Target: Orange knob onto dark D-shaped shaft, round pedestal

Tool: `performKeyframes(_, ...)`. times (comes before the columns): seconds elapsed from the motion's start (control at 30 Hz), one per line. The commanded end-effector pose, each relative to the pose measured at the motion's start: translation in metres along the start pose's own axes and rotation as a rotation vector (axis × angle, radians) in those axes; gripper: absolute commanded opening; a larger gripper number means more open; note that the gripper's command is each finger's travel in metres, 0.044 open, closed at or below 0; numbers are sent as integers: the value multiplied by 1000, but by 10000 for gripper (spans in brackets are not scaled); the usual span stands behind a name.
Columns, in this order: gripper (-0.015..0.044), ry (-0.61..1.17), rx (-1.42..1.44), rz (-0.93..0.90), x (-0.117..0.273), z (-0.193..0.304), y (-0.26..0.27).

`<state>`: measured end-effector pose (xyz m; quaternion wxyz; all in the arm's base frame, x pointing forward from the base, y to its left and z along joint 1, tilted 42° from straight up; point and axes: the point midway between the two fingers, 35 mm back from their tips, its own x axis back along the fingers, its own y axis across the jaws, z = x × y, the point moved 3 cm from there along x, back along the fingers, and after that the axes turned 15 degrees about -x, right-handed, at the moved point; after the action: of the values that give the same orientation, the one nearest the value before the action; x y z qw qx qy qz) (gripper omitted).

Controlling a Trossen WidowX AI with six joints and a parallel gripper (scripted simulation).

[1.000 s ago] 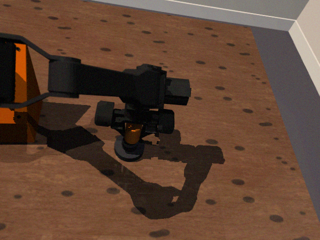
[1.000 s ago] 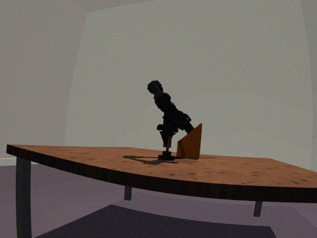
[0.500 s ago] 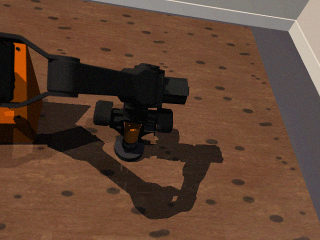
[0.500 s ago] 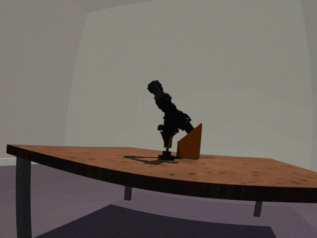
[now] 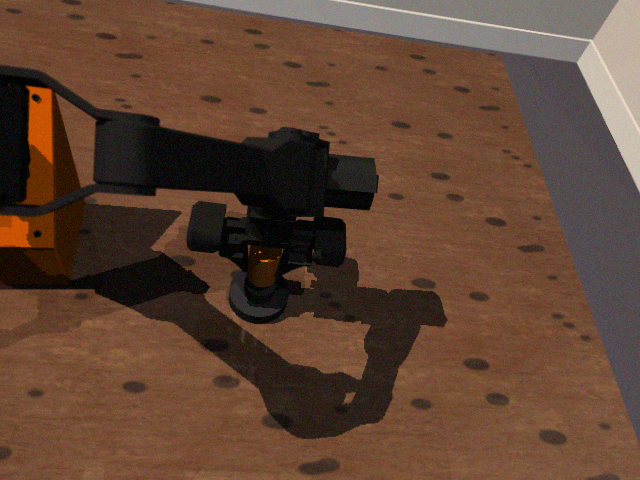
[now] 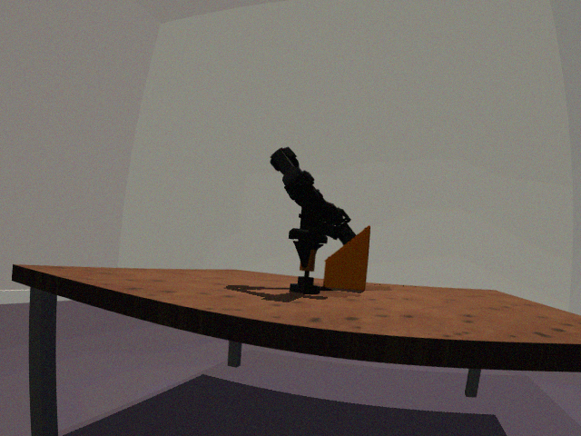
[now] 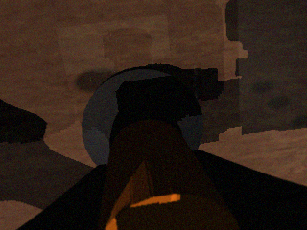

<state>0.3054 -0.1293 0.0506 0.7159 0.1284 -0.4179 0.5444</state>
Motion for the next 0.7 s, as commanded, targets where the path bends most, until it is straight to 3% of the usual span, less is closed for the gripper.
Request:
performKeyframes(0.0,0,1,3,4,3,0,-1)
performKeyframes(0.67,0,1,212,4,3,0,-3)
